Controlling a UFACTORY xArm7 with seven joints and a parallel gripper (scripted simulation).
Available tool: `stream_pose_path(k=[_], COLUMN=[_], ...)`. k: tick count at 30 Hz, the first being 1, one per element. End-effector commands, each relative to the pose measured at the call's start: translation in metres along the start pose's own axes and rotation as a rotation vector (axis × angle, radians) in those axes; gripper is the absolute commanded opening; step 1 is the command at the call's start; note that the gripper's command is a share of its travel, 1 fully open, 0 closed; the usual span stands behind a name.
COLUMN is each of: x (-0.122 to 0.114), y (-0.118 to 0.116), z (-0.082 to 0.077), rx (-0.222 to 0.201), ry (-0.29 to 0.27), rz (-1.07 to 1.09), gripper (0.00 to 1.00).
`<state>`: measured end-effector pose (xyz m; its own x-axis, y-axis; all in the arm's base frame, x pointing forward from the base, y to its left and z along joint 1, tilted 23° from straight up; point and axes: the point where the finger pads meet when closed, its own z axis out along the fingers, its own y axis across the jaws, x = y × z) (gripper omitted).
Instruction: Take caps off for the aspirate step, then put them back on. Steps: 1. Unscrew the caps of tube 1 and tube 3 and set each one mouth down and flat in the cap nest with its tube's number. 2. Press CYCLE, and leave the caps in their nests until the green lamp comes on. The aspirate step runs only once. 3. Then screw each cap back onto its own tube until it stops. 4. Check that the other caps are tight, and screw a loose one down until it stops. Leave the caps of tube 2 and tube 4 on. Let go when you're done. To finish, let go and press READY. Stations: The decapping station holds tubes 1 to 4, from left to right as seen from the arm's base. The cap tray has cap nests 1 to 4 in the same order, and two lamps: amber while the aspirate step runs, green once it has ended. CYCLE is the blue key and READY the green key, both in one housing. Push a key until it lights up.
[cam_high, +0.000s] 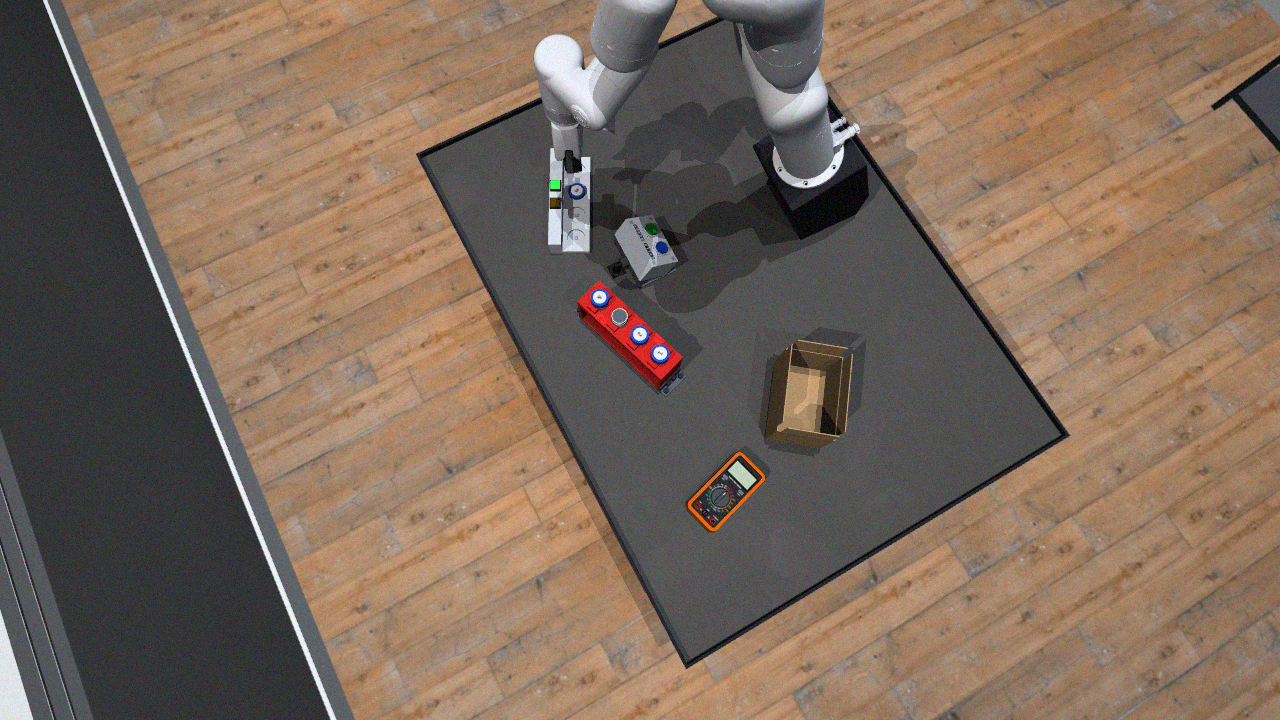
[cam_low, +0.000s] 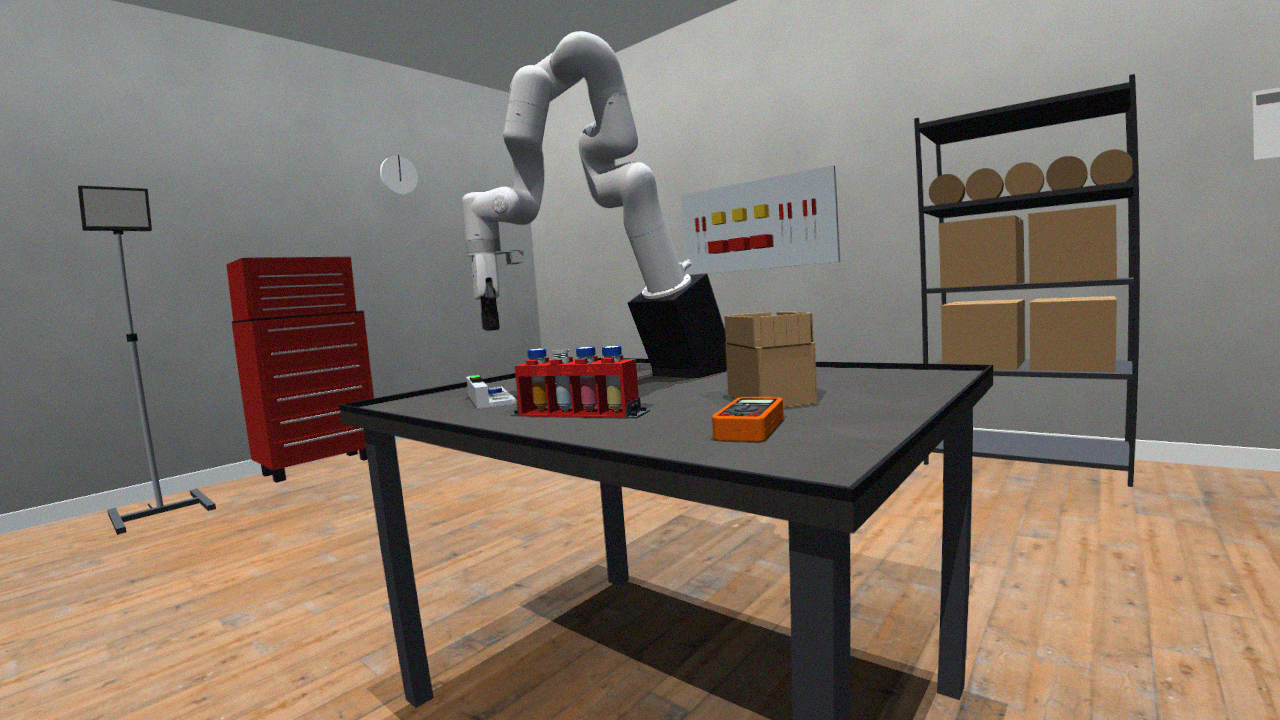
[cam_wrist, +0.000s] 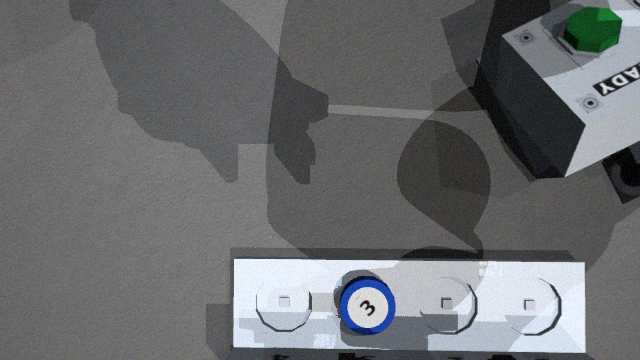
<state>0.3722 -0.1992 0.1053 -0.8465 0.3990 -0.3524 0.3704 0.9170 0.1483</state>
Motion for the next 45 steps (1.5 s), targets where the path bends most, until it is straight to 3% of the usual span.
stream_pose_path(k=[1,5,8,10,25,27,35,45], x=[-0.006,-0.006,-0.006,-0.006,-0.007,-0.007,-0.008,-0.008], y=[-0.009,-0.009,-0.008,-0.008,-0.007,-0.007,-0.006,-0.006], z=[0.002,0.002,0.017,0.017,0.092,0.092,0.131,0.131], rx=[-0.027,-0.027,-0.027,-0.027,-0.027,-0.027,-0.027,-0.027], ry=[-0.008,-0.008,-0.008,-0.008,-0.008,-0.008,-0.008,-0.008], rz=[-0.003,-0.003,-0.003,-0.003,-0.003,-0.003,-0.003,-0.003], gripper=[0.46,0.46,0.46,0.46,0.46,0.46,0.46,0.46])
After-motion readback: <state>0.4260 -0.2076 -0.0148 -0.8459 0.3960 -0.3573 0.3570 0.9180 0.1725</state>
